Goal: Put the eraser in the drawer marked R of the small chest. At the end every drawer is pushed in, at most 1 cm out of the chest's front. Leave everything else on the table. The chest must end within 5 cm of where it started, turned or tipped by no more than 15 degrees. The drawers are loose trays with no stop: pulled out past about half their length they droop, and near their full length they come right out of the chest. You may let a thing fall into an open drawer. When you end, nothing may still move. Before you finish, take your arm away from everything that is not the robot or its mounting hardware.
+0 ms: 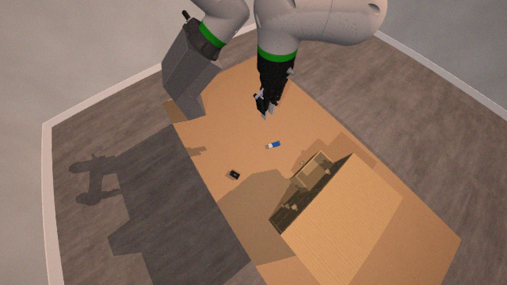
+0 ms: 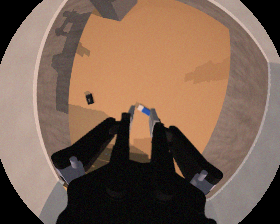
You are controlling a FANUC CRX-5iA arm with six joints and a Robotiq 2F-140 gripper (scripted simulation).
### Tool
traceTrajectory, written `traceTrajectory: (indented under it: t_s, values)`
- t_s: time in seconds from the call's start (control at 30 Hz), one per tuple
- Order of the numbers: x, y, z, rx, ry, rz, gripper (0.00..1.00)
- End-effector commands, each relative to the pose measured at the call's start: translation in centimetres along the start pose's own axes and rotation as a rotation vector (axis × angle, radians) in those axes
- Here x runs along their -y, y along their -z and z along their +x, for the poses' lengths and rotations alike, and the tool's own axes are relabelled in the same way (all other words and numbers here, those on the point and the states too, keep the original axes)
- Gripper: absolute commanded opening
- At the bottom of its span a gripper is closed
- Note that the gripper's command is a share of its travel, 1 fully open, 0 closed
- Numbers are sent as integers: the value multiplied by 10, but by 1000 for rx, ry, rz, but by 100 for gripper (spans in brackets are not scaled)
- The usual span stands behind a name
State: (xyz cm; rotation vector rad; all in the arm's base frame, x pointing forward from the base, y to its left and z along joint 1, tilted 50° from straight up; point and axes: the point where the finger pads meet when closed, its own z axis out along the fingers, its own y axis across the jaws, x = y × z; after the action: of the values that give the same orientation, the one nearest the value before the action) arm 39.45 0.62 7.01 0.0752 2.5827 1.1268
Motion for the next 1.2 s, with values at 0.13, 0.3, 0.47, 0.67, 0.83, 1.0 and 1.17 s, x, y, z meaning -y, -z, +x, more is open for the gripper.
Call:
traceTrajectory:
  t_s: [0.13,0.3,0.47,0.67,0.83,1.0,1.17]
  values:
    - [-1,-9,-3,0,59,0,20]
    - [-2,-23,-8,0,147,0,20]
    - [-4,-41,-15,0,265,0,20]
    - [-6,-63,-23,0,405,0,20]
    - [-8,-82,-29,0,526,0,20]
    - [-11,-106,-38,0,679,0,20]
    - [-13,-129,-46,0,823,0,20]
